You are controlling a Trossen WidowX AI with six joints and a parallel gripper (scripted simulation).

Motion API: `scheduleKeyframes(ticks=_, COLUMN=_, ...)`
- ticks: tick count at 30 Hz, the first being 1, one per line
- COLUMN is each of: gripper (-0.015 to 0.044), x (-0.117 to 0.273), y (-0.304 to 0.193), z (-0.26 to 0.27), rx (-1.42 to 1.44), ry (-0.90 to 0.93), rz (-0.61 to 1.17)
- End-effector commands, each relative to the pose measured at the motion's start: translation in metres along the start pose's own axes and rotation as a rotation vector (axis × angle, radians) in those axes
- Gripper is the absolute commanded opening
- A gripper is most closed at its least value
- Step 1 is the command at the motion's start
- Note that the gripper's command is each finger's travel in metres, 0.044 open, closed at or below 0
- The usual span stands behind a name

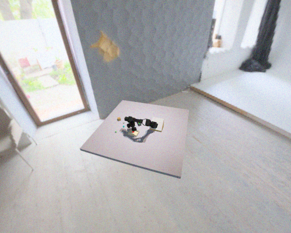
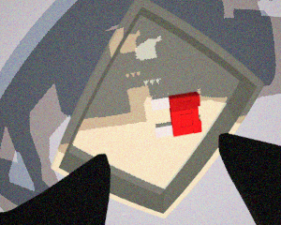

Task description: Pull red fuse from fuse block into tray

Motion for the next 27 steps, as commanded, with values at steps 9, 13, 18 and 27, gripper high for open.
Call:
scheduleKeyframes(ticks=9, gripper=0.0330, x=0.035, y=-0.001, z=0.001, rx=-0.001, ry=0.003, rz=-0.003)
scheduleKeyframes(ticks=13, gripper=0.0330, x=0.035, y=-0.001, z=0.001, rx=-0.001, ry=0.003, rz=-0.003)
scheduleKeyframes(ticks=18, gripper=0.0330, x=0.034, y=-0.001, z=0.001, rx=-0.001, ry=-0.001, rz=-0.004)
scheduleKeyframes(ticks=27, gripper=0.0330, x=0.034, y=-0.001, z=0.001, rx=-0.001, ry=-0.001, rz=-0.004)
Point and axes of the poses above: the point midway between the two fingers, 35 mm back from their tips, its own x axis back along the fingers, its own z axis across the jaws, y = z × x, the point moved 5 cm from there along x, back along the fingers, and after that the axes turned 6 degrees about -x, right-handed, at the moved point
